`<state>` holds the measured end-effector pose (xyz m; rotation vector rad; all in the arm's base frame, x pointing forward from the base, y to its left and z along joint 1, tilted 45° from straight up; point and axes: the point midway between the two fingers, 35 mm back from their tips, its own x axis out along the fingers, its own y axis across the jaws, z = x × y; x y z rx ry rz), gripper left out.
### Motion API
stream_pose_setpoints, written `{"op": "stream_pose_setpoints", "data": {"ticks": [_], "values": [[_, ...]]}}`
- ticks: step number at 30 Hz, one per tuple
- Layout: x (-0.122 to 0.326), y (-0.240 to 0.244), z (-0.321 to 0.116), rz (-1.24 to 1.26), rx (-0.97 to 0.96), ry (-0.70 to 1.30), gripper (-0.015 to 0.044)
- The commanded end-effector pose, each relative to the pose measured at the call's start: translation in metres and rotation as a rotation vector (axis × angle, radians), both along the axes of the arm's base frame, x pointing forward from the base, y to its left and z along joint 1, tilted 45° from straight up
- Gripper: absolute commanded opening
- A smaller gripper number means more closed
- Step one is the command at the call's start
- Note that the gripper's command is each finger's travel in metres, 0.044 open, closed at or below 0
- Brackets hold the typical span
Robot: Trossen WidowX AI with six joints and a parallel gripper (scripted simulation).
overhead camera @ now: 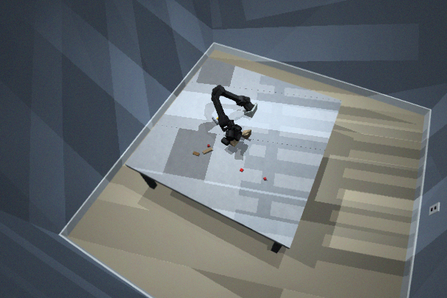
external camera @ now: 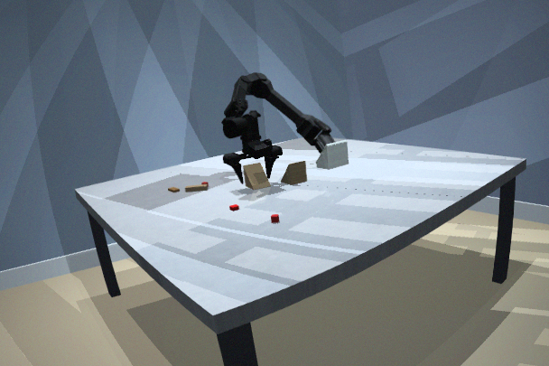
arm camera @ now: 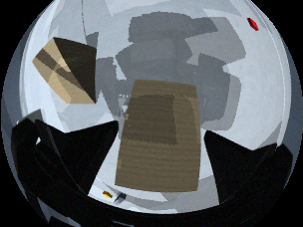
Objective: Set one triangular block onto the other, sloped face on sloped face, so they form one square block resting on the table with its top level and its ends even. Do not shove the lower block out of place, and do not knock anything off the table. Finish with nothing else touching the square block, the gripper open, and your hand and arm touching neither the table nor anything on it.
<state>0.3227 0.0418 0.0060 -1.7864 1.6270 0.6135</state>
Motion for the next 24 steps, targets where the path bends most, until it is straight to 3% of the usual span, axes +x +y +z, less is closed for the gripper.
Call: {"op": "stream_pose_setpoints", "data": {"ticks": [1,4,10,17,24], "values": [[-0.0003,-0.0048,-0.006,0.007,-0.008,0.008,0.044],[-0.0002,-0.0064,-0.0076,0.006,-0.009,0.008,0.044],[-0.0002,-0.0064,-0.0076,0.006,-0.009,0.008,0.0282],[-0.0002,-0.0064,-0.0076,0.006,-0.009,0.008,0.0236],[-0.0011,0.0005,-0.0009,0.005,-0.007,0.007,0.0052]]}}
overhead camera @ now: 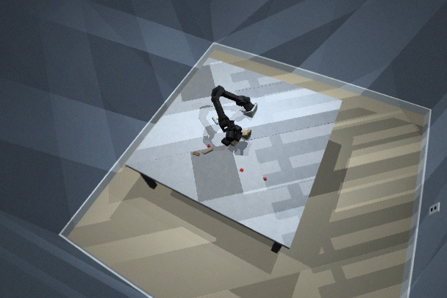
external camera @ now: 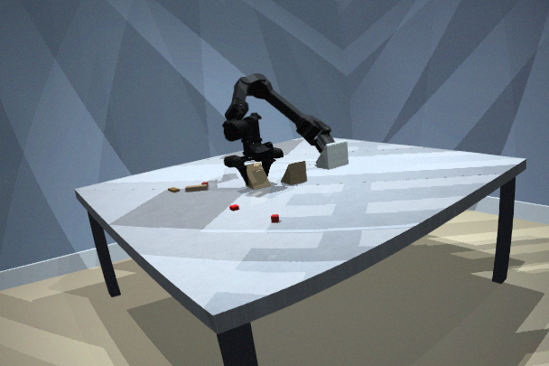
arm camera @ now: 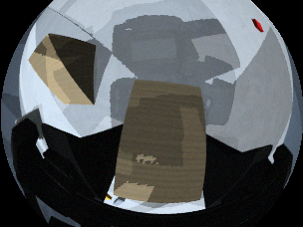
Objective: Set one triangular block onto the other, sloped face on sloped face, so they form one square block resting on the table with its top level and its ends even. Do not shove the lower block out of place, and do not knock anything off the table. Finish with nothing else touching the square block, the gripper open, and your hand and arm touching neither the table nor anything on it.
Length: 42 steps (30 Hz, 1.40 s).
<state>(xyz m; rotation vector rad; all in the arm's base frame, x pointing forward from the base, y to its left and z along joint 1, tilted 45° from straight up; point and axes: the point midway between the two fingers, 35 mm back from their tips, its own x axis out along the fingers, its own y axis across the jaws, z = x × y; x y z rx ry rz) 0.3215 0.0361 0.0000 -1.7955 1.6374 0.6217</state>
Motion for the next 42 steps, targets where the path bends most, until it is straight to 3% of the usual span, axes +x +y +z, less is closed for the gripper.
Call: {"op": "stream_pose_setpoints", "data": {"ticks": [1,2,28,42], "values": [[0.0,0.009,0.008,0.001,0.003,-0.006,0.0026],[-0.001,0.013,0.012,0.0,0.004,-0.007,0.0],[-0.003,0.019,0.017,-0.021,0.001,-0.02,0.0],[-0.003,0.019,0.017,-0.287,0.048,-0.28,0.0]]}}
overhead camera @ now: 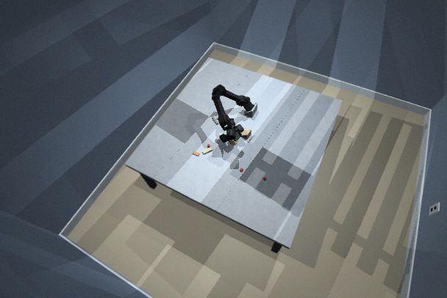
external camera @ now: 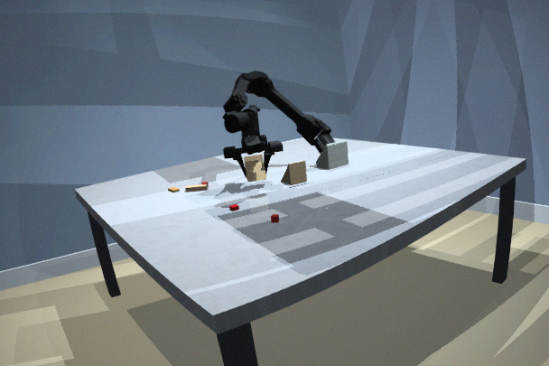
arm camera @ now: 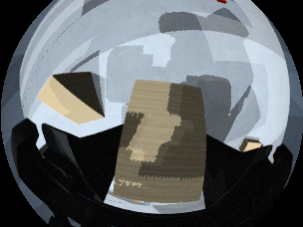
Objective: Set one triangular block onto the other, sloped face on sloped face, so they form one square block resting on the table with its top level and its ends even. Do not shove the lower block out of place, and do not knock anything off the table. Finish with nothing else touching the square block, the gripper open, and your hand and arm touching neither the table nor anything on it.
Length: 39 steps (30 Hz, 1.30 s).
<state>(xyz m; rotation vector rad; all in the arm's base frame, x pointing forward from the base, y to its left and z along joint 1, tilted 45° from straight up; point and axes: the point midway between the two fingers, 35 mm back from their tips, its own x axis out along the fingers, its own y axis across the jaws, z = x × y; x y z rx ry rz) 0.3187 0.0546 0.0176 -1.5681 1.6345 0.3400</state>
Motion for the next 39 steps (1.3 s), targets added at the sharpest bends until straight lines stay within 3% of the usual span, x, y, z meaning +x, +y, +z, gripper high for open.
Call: {"op": "stream_pose_setpoints", "data": {"ticks": [1,39], "values": [[-0.0003,0.0004,-0.0002,-0.077,0.015,-0.074,0.0],[-0.0002,0.0003,0.0,-0.788,0.141,-0.777,0.0]]}}
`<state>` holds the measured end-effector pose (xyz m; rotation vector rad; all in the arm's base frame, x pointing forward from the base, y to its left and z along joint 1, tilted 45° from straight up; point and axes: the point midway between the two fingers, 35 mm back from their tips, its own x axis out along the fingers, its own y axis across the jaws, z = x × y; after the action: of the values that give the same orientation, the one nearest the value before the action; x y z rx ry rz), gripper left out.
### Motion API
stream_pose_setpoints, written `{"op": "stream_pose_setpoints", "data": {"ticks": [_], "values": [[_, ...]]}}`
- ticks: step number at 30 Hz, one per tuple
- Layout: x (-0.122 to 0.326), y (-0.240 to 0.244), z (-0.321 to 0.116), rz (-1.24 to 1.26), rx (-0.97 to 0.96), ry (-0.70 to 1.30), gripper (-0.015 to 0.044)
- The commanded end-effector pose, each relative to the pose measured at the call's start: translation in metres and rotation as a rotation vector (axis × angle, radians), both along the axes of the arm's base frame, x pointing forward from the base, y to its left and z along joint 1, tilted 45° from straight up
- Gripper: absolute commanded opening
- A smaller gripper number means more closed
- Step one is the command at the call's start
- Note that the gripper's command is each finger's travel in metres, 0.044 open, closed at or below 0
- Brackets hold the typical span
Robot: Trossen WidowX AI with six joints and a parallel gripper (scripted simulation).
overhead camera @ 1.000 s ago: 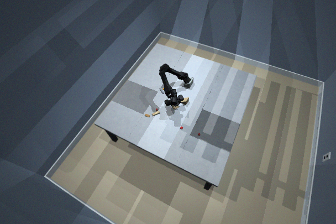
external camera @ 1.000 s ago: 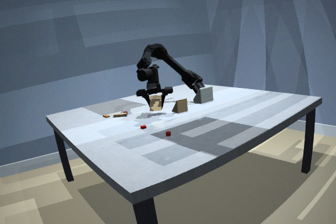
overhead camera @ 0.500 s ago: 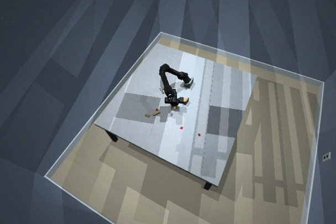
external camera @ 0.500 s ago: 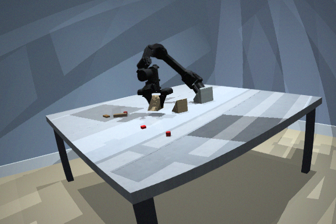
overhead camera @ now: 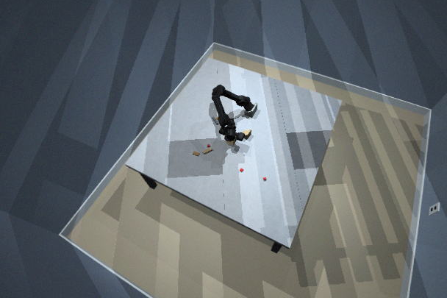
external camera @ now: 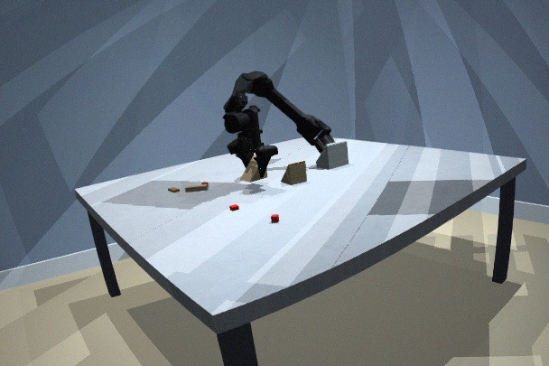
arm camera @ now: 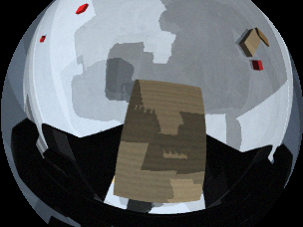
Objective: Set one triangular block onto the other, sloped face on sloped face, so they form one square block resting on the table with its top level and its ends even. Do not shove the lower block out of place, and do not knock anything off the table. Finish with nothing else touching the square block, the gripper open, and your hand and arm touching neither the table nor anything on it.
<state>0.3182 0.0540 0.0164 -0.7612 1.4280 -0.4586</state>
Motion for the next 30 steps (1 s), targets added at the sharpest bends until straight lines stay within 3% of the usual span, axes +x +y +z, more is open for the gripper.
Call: {"op": "stream_pose_setpoints", "data": {"ticks": [1,30], "values": [[0.0003,0.0009,0.0012,-0.065,0.018,-0.069,0.0],[0.0002,0.0008,0.0013,-0.598,0.111,-0.597,0.0]]}}
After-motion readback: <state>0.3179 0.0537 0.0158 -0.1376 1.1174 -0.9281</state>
